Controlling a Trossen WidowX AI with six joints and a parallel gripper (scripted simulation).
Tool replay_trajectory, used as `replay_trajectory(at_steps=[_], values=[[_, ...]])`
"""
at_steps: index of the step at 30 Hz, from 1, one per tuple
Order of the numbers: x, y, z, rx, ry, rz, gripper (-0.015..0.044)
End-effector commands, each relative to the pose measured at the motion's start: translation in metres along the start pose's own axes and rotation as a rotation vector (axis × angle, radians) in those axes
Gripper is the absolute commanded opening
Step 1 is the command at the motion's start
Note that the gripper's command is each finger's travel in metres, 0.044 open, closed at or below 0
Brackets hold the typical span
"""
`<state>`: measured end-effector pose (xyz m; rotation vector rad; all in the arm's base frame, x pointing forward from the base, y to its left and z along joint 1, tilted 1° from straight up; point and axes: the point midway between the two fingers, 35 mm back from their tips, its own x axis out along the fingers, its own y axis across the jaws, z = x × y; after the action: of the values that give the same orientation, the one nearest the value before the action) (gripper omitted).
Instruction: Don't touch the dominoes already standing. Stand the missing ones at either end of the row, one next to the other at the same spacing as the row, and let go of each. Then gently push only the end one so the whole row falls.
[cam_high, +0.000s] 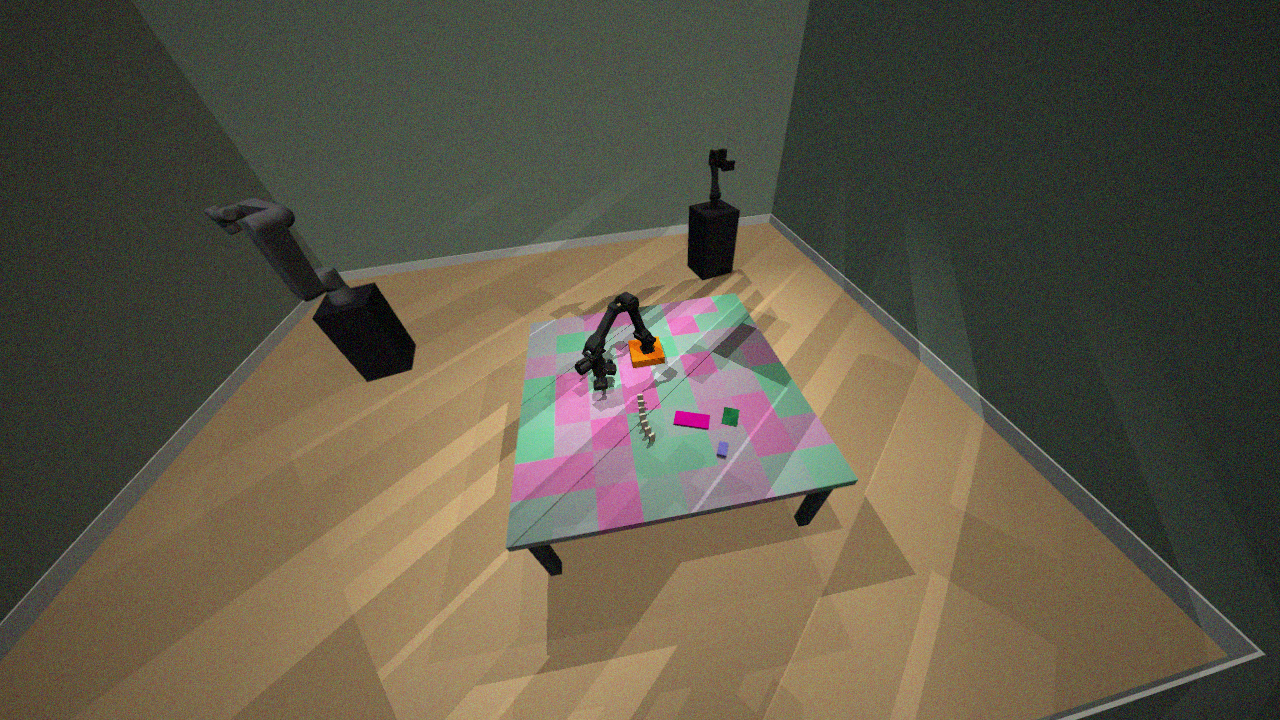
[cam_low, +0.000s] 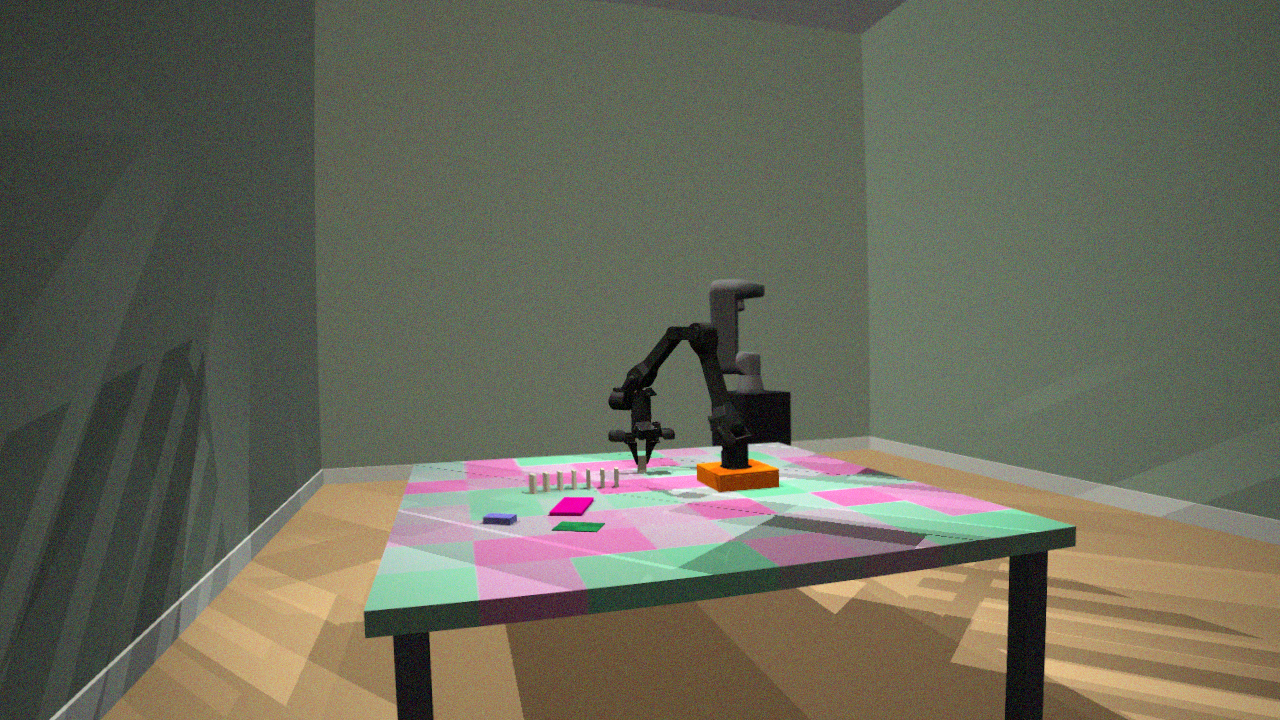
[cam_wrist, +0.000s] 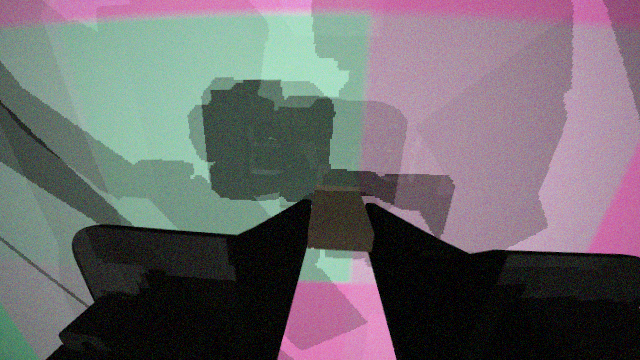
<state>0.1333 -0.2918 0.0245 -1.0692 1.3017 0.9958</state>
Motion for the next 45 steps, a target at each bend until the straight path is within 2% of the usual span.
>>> replay_trajectory(at_steps=[1, 7, 14, 16, 23, 38, 45], values=[[0.000, 0.000, 0.000, -0.004, 0.003, 0.002, 0.0107], [-0.009, -0.001, -0.002, -0.004, 0.003, 0.001, 0.0107], [-0.114, -0.003, -0.004, -0.001, 0.001, 0.000, 0.0107], [-0.134, -0.001, 0.000, 0.000, 0.001, 0.000, 0.0107], [-0.136, -0.004, 0.004, 0.046, 0.000, 0.000, 0.0107], [-0.137, -0.064, 0.114, 1.085, -0.012, 0.000, 0.0107], [-0.137, -0.071, 0.145, 1.360, -0.015, 0.003, 0.0107]])
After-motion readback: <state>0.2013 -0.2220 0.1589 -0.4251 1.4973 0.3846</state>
